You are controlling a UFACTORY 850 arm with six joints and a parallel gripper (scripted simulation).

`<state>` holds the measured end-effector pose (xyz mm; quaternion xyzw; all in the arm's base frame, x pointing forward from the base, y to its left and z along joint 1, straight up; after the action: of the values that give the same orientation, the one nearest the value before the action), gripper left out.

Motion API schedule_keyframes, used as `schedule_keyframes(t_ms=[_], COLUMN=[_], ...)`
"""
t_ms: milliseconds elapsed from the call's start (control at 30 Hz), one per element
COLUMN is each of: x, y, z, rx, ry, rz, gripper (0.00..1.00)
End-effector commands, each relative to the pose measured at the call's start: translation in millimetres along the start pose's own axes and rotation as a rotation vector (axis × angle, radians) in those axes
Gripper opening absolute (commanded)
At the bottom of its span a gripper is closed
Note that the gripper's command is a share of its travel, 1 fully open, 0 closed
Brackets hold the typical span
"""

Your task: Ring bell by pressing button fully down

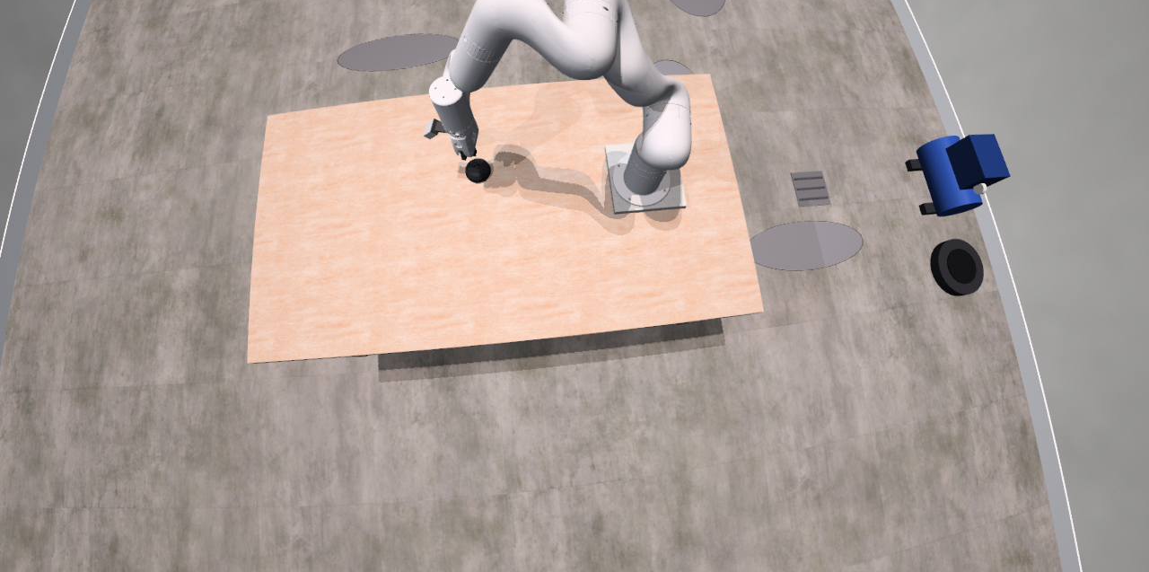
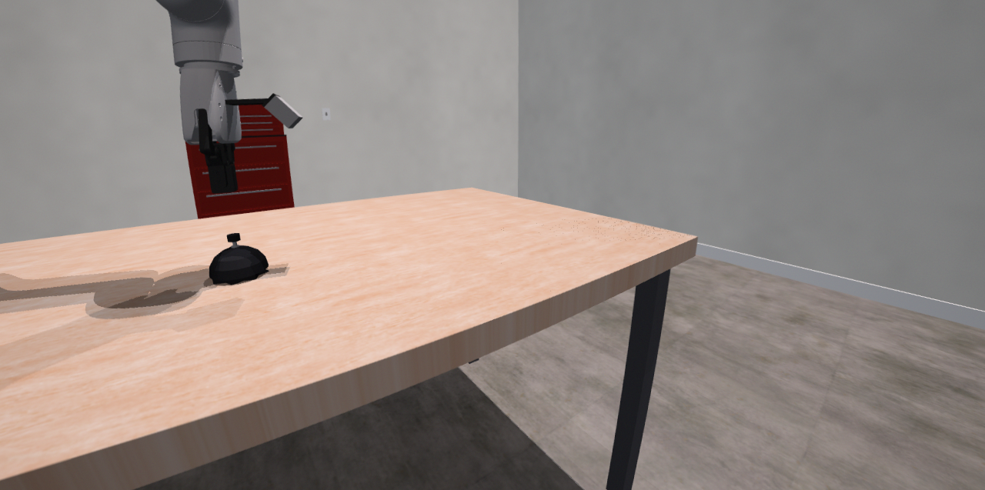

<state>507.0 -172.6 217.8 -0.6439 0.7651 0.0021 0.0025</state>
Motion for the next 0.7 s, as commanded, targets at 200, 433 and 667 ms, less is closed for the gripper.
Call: schedule_keyframes(t_ms=[200,433,667], x=[0,0,0], y=[-1,-1,-1], z=[10,19,32], rx=[0.002,0.002,0.002], ry=[0.000,0.000,0.000], rz=[0.000,0.000,0.000], gripper=[0.00,0.00,0.00])
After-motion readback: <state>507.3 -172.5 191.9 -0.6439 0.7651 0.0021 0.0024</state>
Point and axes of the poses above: the point where the finger pads meet when closed, its own z axis out along the fingers, its own x axis across the jaws, y = z × x, the point moved 9 cm from there along -z, back along the fingers, and after that the axes turned 13 degrees about -z, right-handed, at the moved point
